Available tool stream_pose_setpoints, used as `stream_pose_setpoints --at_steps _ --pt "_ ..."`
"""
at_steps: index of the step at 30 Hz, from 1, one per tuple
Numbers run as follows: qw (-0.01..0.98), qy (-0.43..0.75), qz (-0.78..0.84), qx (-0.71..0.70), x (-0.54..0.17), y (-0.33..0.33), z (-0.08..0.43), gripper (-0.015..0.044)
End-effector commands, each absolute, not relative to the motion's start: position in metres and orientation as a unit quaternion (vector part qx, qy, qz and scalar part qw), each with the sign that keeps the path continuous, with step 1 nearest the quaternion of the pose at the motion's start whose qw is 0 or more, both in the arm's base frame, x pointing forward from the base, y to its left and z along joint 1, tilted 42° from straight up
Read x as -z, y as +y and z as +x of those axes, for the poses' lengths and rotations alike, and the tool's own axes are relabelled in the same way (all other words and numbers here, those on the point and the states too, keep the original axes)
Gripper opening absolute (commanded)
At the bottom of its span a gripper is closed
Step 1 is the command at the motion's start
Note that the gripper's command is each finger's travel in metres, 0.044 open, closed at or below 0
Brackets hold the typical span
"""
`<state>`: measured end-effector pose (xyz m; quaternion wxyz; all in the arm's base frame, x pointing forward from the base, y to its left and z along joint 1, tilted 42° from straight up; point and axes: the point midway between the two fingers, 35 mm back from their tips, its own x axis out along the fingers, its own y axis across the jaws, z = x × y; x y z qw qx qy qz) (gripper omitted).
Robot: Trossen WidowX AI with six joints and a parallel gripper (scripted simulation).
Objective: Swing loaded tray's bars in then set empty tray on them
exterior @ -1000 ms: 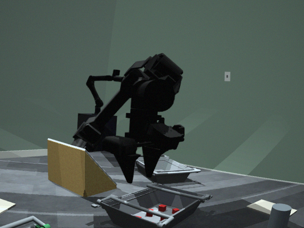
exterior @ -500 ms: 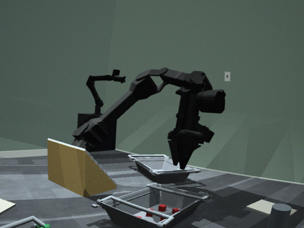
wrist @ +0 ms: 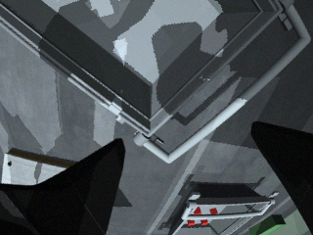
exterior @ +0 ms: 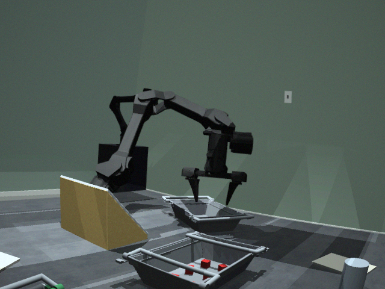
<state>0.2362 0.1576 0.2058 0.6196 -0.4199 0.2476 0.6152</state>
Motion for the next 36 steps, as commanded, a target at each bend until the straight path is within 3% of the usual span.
stream_pose_setpoints --at_steps 1,8,36 --pt "0.568 0.144 -0.485 -0.649 -0.214 0.178 0.186 0.044" --pt "0.483 -0.033 -0.553 -0.678 -0.222 0.191 0.112 0.044" --pt "0.472 -0.034 -0.56 -0.68 -0.16 0.251 0.12 0.044"
